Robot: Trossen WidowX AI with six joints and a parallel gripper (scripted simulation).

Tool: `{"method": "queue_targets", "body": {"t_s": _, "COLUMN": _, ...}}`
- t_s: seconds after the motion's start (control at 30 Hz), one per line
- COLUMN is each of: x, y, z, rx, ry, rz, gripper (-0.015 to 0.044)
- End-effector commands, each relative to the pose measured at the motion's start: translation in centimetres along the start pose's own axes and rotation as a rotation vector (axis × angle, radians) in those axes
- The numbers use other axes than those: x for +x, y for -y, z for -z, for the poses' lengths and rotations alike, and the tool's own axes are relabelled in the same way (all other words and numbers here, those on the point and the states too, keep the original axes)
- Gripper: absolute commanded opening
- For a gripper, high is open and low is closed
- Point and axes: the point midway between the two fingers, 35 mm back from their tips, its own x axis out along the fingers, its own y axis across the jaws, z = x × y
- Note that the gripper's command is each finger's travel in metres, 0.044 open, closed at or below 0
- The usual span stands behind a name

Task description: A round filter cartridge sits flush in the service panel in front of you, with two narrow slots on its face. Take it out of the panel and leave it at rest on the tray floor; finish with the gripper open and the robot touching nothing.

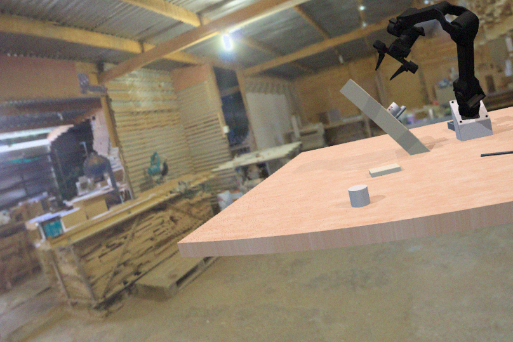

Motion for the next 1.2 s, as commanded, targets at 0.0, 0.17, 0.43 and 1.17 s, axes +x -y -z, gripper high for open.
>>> {"method": "queue_targets", "body": {"t_s": 0.0, "x": 2.1, "y": -4.4, "z": 0.3, "rx": 0.781, "ry": -0.078, "rz": -0.157, "gripper": 0.0305}}
{"method": "queue_targets", "body": {"t_s": 0.17, "x": 3.2, "y": -7.5, "z": 0.2, "rx": 1.246, "ry": -0.190, "rz": -0.242, "gripper": 0.0305}}
{"method": "queue_targets", "body": {"t_s": 0.43, "x": 3.4, "y": -8.6, "z": 0.1, "rx": 1.479, "ry": -0.254, "rz": -0.260, "gripper": 0.0305}}
{"method": "queue_targets", "body": {"t_s": 1.17, "x": 4.9, "y": -9.0, "z": 0.3, "rx": 1.479, "ry": -0.257, "rz": -0.257, "gripper": 0.0305}}
